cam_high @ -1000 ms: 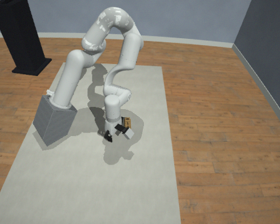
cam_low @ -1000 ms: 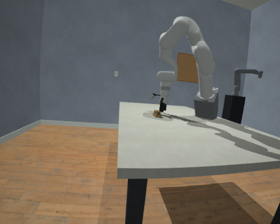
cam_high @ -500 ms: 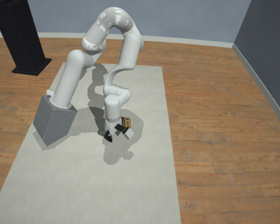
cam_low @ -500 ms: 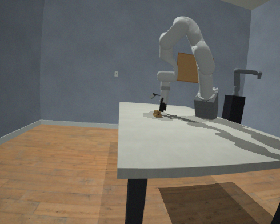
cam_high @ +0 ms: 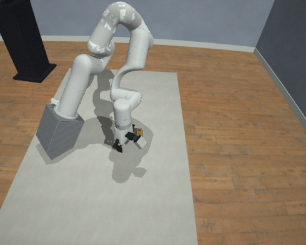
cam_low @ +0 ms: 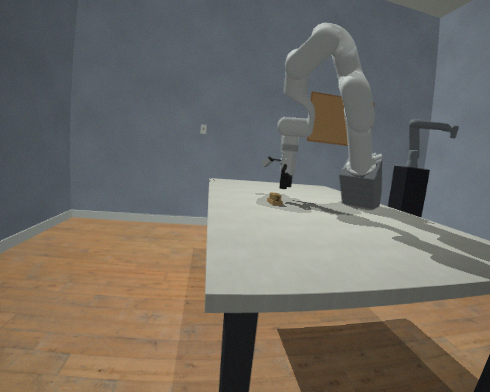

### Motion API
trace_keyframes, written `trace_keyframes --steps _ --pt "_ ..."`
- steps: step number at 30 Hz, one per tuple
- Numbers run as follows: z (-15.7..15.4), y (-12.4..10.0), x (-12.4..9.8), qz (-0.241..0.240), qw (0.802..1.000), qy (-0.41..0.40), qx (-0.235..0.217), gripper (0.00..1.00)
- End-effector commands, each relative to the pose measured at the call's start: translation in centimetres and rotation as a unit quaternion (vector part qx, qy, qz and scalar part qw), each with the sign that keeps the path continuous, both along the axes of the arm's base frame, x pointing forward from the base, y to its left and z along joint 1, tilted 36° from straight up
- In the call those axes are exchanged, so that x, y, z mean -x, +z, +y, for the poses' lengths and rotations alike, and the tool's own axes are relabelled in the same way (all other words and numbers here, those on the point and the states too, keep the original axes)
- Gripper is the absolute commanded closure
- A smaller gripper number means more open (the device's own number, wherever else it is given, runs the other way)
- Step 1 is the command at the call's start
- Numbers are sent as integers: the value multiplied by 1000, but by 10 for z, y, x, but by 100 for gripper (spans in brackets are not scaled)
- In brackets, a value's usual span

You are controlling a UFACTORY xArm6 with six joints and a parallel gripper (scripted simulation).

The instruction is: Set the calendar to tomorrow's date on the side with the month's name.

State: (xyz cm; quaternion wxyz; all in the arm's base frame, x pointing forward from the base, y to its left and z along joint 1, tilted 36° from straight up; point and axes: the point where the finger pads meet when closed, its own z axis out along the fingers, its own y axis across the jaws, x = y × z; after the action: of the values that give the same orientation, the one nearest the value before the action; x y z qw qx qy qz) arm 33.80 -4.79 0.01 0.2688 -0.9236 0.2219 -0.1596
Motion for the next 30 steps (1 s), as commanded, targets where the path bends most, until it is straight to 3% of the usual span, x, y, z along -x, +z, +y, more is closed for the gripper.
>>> trace_keyframes --steps 1,23,30 --pt "-9 19 9 1 1000 1 -1 0" --pt "-13 26 12 1 1000 0 -1 0" --pt "-6 36 6 29 998 -49 -27 0"
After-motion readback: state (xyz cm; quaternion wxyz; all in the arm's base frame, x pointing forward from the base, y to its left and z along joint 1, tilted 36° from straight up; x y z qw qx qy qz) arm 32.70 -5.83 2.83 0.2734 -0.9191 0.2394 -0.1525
